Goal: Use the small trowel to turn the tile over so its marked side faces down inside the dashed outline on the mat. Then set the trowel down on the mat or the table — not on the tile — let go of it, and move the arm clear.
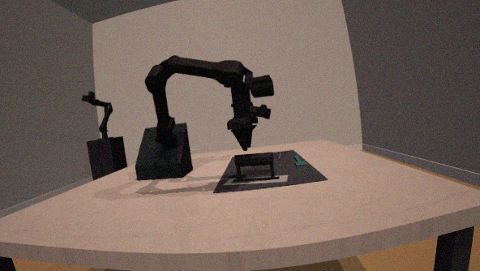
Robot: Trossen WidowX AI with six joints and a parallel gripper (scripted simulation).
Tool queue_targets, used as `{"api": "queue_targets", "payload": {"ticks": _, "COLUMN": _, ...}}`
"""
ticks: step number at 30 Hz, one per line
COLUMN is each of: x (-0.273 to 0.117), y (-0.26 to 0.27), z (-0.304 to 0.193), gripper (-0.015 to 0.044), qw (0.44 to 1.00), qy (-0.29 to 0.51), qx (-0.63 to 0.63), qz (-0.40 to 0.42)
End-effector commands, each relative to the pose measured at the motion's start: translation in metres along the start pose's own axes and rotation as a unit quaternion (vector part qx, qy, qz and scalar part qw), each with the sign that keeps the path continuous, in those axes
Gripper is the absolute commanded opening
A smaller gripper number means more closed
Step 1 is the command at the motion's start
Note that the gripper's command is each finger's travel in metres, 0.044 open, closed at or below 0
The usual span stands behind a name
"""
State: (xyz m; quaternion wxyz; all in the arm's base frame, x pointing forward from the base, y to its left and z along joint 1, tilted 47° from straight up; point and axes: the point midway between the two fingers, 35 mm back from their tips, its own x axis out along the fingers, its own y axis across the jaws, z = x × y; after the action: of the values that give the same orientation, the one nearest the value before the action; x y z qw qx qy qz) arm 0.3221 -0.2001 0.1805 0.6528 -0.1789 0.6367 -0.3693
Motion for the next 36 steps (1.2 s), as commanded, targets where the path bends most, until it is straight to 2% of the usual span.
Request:
{"api": "queue_targets", "payload": {"ticks": 1, "x": 0.002, "y": 0.0, "z": 0.008, "gripper": 0.027, "qw": 1.0, "qy": -0.002, "qx": 0.009, "qz": -0.014}}
{"api": "queue_targets", "payload": {"ticks": 36, "x": 0.045, "y": -0.002, "z": 0.01, "gripper": 0.0263, "qw": 1.0, "qy": -0.001, "qx": 0.01, "qz": -0.015}}
